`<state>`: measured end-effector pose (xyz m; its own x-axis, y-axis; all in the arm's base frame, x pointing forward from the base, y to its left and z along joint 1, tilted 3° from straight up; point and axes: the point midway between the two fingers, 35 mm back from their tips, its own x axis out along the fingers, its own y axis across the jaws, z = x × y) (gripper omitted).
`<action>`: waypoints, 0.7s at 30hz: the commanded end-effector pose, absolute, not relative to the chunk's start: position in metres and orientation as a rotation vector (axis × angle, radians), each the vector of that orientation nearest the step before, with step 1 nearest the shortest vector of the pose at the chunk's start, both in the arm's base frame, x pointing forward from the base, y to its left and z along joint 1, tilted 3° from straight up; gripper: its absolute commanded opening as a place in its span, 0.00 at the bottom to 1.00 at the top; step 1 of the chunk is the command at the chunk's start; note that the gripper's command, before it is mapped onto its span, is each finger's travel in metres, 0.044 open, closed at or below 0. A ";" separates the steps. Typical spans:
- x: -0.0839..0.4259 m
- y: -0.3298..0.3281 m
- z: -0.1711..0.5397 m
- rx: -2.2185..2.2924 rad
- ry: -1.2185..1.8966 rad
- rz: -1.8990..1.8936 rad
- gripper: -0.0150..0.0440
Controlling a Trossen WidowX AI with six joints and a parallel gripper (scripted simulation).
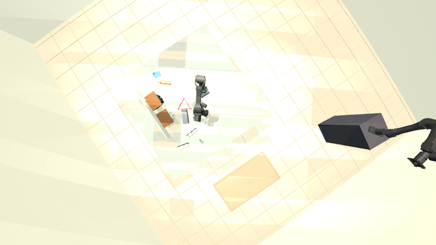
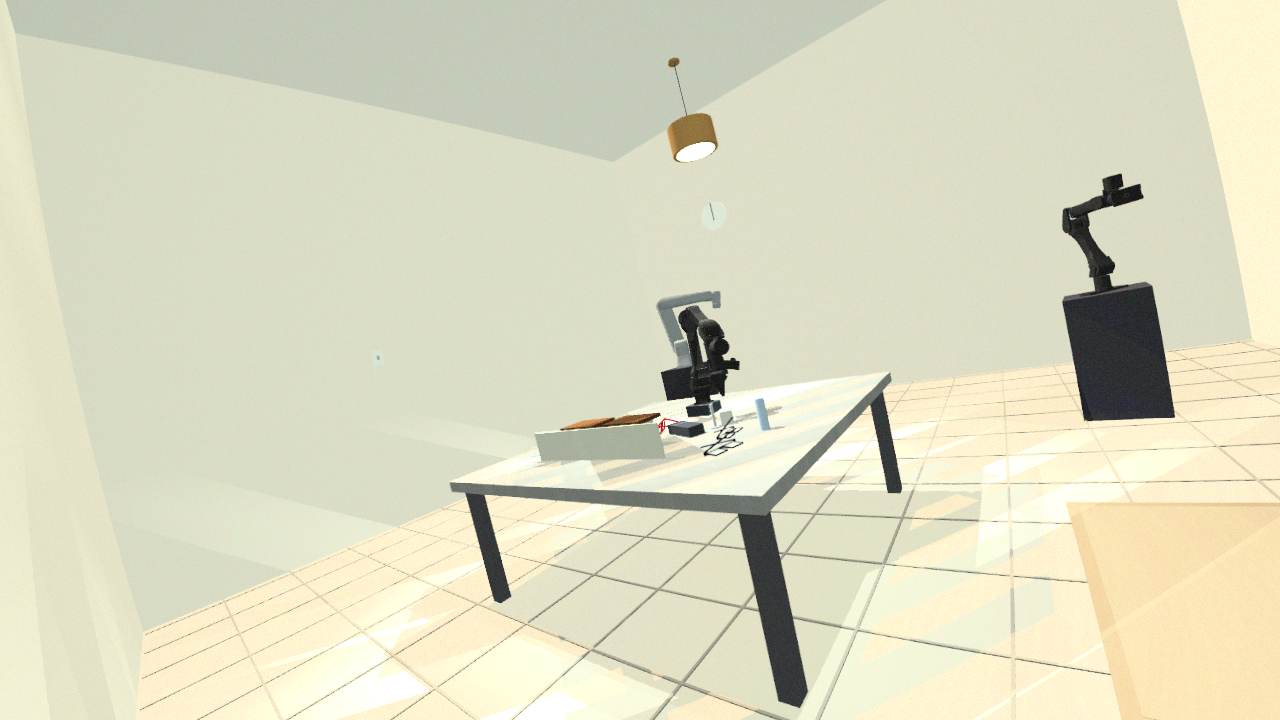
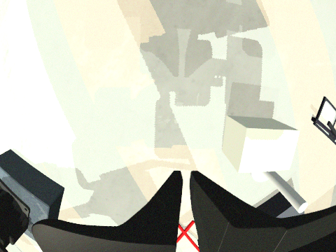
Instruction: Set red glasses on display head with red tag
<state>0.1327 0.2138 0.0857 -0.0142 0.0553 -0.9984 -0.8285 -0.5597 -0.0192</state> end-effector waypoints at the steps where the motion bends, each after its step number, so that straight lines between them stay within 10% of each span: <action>1: 0.133 0.214 0.086 -1.584 0.817 1.654 0.43; 5: 0.133 0.214 0.086 -1.584 0.817 1.654 0.59; 21: 0.147 0.206 0.085 -1.373 1.017 1.446 0.59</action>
<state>0.1367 0.2117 0.0855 -0.0127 0.0555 -0.9984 -0.8803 -0.4741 -0.0151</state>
